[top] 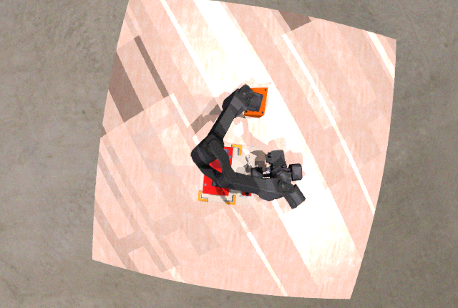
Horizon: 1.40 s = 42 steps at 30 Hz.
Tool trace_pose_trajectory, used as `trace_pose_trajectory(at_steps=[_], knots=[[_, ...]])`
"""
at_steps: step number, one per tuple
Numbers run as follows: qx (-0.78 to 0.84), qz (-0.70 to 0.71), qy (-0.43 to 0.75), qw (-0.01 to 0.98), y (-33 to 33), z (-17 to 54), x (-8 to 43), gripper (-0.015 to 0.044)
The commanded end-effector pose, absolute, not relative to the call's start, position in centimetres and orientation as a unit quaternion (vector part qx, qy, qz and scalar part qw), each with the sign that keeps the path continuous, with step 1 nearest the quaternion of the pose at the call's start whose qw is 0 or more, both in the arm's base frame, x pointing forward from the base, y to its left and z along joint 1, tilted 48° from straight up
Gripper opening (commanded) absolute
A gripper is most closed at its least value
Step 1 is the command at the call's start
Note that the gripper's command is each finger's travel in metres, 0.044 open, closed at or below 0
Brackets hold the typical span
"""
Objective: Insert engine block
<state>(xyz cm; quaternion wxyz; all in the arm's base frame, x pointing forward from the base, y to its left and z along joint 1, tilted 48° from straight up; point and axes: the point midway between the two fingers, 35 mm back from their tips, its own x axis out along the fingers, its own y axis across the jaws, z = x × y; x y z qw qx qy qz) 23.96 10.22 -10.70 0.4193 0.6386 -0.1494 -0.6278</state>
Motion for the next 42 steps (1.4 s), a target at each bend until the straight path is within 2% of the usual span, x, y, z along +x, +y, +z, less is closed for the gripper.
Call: trace_pose_trajectory(at_steps=[1, 22, 42], knots=[[0.661, -0.619, -0.185, 0.382, 10.28, -10.64, 23.96, 0.044], [0.753, -0.513, -0.393, 0.121, 10.54, -10.41, 23.92, 0.044], [0.749, -0.349, -0.545, -0.143, 10.78, -10.18, 23.89, 0.044]])
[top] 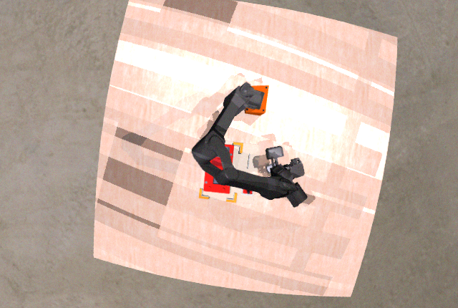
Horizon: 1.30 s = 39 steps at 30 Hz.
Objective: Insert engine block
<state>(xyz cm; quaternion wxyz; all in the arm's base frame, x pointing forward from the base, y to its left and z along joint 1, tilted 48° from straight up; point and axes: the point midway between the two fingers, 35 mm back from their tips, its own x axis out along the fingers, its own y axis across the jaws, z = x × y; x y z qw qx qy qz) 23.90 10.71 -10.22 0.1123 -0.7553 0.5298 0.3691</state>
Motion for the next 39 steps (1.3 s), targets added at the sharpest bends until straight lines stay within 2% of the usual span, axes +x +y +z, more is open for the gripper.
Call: trace_pose_trajectory(at_steps=[1, 24, 39], knots=[[-0.747, 0.339, 0.551, 0.156, 10.79, -10.17, 23.88, 0.044], [-0.627, 0.099, 0.64, 0.433, 11.07, -9.91, 23.83, 0.044], [-0.509, -0.052, 0.646, 0.567, 11.22, -9.76, 23.79, 0.044]])
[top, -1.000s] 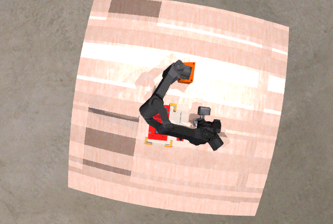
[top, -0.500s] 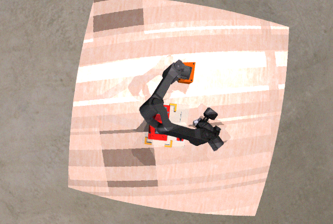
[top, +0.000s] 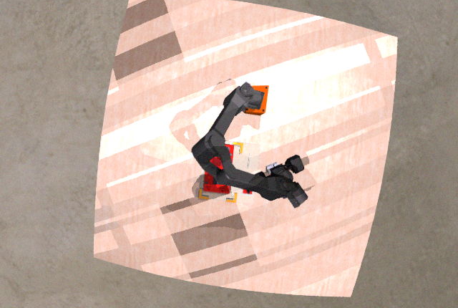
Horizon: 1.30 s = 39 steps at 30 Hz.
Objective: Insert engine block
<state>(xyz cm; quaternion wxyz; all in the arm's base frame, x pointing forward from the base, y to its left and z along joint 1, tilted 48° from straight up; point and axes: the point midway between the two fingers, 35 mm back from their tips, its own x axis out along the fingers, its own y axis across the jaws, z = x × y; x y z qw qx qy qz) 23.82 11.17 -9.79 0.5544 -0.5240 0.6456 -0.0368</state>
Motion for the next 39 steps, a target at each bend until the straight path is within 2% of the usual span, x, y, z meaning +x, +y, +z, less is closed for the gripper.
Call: trace_pose_trajectory(at_steps=[1, 39], knots=[[-0.509, -0.052, 0.646, 0.567, 11.2, -9.8, 23.8, 0.044], [-0.51, -0.054, 0.645, 0.566, 7.2, -13.4, 24.7, 0.044]])
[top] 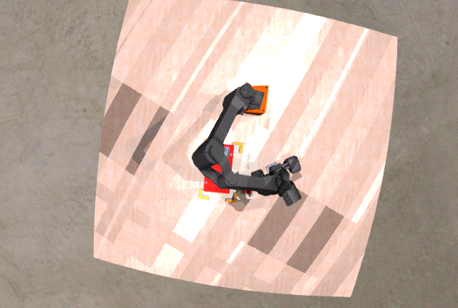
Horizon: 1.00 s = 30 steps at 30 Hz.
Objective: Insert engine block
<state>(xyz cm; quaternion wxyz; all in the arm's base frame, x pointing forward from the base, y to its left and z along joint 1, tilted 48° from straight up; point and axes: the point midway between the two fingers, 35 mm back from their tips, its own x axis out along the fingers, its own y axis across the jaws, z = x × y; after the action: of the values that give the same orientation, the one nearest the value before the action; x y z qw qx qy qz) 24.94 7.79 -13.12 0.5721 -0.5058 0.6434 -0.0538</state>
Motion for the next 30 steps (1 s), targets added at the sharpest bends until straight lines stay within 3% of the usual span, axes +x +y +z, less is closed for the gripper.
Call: trace_pose_trajectory(at_steps=[1, 9, 16, 23, 30], knots=[[-0.51, -0.054, 0.645, 0.566, 7.2, -13.4, 24.7, 0.044], [-0.51, -0.054, 0.645, 0.566, 7.2, -13.4, 24.7, 0.023], [-0.51, -0.054, 0.645, 0.566, 7.2, -13.4, 24.7, 0.0183], [-0.509, -0.052, 0.645, 0.567, 8.3, -12.7, 24.7, 0.0], [-0.508, -0.05, 0.645, 0.568, 10.0, -11.4, 24.7, 0.0]])
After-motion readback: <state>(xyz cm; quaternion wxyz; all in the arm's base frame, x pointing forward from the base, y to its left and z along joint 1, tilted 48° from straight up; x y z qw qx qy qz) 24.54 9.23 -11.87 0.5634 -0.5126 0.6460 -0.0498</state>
